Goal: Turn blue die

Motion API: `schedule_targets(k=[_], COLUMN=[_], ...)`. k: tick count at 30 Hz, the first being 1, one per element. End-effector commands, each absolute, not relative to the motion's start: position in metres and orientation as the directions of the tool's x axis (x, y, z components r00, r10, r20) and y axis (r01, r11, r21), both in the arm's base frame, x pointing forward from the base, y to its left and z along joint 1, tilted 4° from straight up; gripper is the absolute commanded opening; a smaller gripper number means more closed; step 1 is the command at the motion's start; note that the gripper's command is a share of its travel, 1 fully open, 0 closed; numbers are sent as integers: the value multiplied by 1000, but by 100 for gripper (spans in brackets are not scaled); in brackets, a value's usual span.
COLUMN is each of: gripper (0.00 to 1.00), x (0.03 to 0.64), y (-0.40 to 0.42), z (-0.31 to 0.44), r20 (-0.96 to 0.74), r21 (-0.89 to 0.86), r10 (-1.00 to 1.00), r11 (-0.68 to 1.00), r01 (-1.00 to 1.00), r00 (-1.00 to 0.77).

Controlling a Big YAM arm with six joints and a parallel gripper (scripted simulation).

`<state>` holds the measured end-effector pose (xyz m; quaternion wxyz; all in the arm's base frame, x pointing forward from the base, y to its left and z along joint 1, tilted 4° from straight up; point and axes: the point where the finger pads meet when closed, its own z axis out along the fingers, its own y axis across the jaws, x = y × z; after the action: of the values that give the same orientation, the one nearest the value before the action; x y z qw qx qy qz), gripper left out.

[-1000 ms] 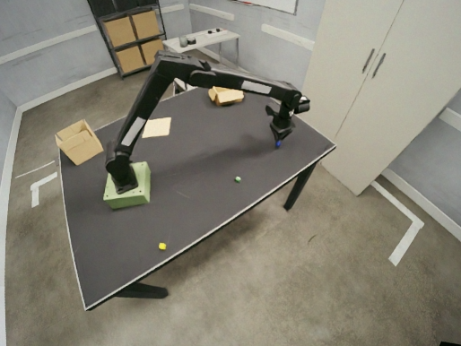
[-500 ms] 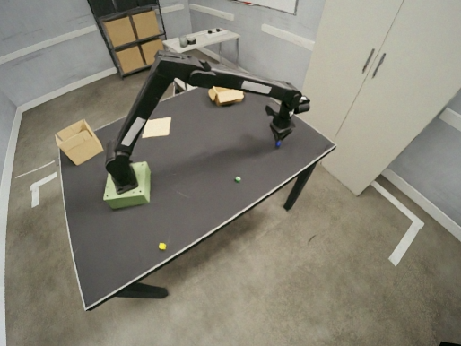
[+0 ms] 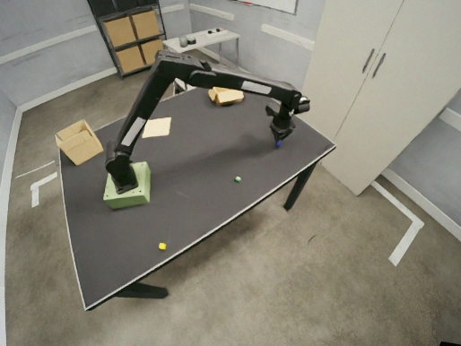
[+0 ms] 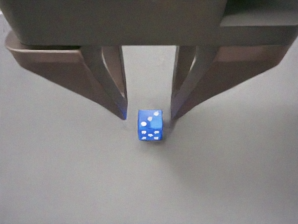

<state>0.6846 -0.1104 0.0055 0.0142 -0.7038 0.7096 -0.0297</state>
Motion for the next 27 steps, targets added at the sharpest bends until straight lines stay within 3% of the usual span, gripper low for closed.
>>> schedule_targets(k=[1,27], gripper=[30,30], x=[694,691], y=[-117,-117], z=[-1,-17], r20=[23,22], r21=[-82,-76], r10=[-1000,-1000], r11=[6,7], r01=[-997,-997], r00=[-7,-8])
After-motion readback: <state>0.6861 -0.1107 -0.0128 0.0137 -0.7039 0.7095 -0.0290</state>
